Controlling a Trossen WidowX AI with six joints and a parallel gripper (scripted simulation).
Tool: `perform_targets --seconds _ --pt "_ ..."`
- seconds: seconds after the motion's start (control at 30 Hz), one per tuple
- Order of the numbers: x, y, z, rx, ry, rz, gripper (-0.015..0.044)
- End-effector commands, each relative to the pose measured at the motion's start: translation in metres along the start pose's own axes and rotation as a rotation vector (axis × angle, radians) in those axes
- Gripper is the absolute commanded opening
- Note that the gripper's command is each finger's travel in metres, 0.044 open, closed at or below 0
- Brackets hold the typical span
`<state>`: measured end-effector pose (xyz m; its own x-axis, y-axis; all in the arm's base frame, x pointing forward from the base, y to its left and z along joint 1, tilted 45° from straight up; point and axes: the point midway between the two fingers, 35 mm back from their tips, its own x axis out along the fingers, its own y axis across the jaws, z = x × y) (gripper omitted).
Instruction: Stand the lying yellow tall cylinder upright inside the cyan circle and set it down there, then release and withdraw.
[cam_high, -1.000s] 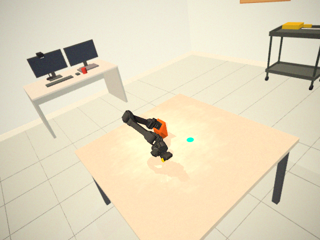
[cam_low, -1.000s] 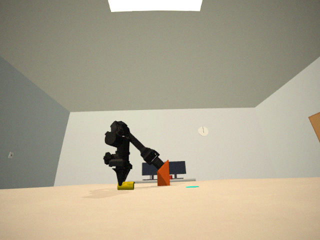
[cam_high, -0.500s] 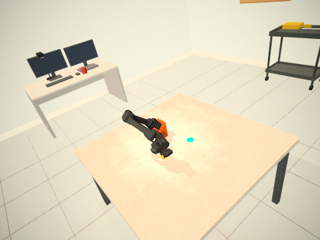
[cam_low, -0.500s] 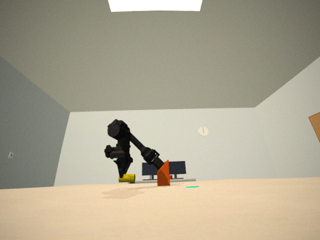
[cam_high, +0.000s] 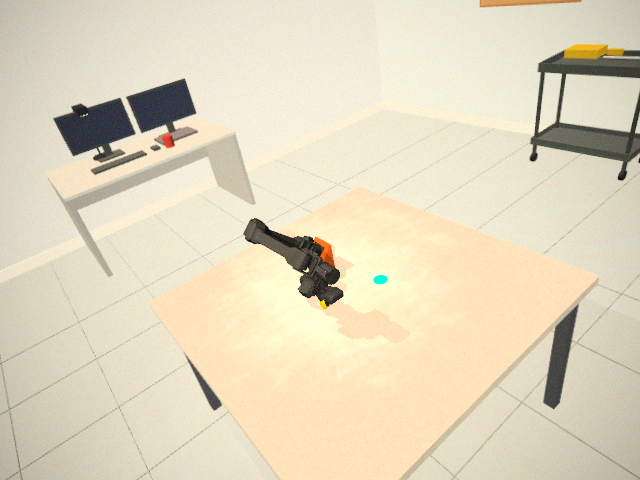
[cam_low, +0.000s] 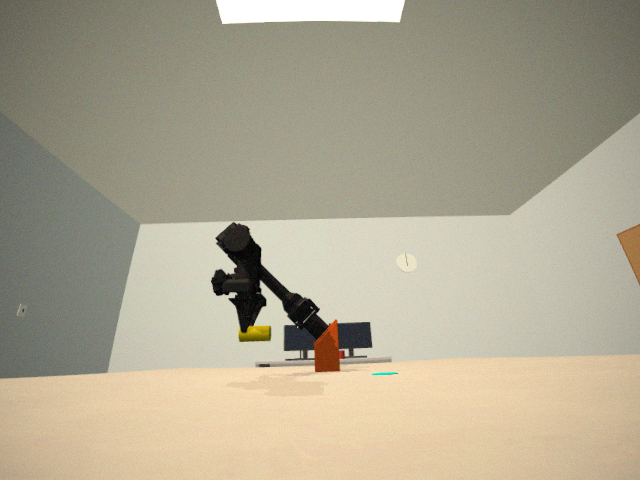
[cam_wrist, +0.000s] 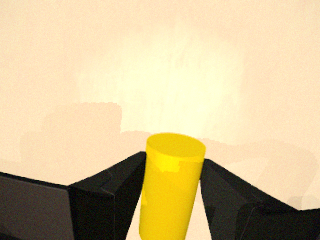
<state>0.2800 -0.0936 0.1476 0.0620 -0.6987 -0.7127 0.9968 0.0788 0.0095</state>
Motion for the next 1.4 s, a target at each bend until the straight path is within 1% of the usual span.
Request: perform_targets --seconds 0.0,0.13,0.3,1.37 --pt "-0.016 -0.002 0.002 0.004 -0.006 0.003 0.0105" --pt "-0.028 -0.004 0.002 0.003 -0.009 0.004 0.0105" --pt "-0.030 -0.003 0.001 -0.015 -0.008 0.004 0.0105" --pt "-0.042 0.023 -0.097 -0.898 0.020 0.034 0.0105"
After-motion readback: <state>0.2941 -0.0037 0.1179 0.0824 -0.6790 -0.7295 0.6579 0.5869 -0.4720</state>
